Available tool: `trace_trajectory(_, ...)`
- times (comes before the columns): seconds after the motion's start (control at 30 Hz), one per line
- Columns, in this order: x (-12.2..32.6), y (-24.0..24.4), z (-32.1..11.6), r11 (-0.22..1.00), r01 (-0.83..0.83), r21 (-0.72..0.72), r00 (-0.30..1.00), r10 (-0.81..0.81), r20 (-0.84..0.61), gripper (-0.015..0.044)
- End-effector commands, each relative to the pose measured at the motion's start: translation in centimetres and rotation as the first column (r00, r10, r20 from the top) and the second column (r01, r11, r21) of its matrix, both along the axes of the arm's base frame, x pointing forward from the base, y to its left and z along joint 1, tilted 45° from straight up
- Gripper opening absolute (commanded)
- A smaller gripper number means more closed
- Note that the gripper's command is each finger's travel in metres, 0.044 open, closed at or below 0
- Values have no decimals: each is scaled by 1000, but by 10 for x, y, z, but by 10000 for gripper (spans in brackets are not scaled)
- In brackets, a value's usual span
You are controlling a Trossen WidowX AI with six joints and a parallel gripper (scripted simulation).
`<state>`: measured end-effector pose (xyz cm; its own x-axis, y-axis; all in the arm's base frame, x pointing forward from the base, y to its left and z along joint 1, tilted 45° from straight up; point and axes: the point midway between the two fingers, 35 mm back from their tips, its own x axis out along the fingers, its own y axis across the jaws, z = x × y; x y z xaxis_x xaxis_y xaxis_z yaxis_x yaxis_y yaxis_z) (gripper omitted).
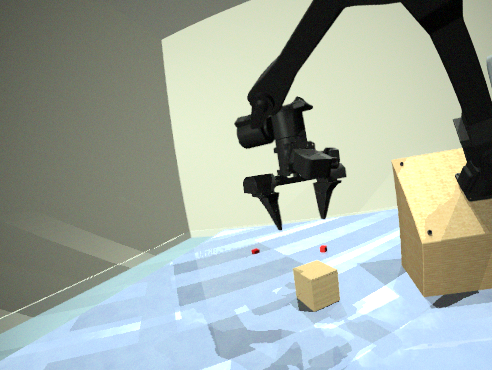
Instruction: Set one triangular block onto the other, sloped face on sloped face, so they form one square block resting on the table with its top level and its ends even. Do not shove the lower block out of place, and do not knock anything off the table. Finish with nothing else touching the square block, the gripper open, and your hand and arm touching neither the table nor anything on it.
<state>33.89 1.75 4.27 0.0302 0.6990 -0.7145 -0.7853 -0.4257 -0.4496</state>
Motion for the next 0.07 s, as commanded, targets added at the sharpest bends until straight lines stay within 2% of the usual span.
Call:
trace_trajectory(0.0,0,0,0,1000,5,-1,1000,-5,-1,440)
trace_trajectory(0.03,0,0,0,1000,5,-1,1000,-5,-1,440)
